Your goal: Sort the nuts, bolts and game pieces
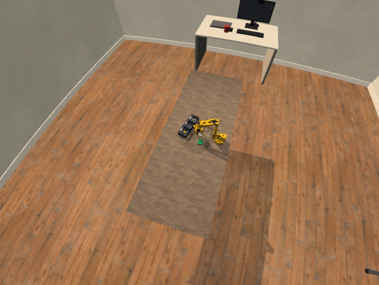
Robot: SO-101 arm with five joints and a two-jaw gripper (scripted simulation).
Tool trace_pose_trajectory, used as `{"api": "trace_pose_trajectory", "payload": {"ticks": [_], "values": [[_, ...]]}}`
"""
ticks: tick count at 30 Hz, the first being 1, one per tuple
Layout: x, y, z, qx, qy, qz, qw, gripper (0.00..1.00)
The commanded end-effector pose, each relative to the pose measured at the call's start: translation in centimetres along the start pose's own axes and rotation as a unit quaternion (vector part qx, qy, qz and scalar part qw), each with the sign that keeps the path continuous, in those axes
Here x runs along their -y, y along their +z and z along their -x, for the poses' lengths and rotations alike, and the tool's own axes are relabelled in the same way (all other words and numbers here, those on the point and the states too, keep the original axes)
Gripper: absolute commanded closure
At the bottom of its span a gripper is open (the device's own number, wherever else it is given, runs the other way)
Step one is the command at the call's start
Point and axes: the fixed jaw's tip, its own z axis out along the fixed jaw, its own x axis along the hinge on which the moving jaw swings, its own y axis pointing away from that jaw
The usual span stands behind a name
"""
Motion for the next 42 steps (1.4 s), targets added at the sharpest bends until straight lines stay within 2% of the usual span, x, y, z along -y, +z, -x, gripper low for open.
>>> {"api": "trace_pose_trajectory", "payload": {"ticks": [1,29,42], "values": [[-0.12,-0.14,0.30,0.006,0.009,0.008,1.000,0.73],[-0.12,-0.14,0.30,0.006,0.009,0.008,1.000,0.97],[-0.12,-0.14,0.30,0.006,0.009,0.008,1.000,1.00]]}}
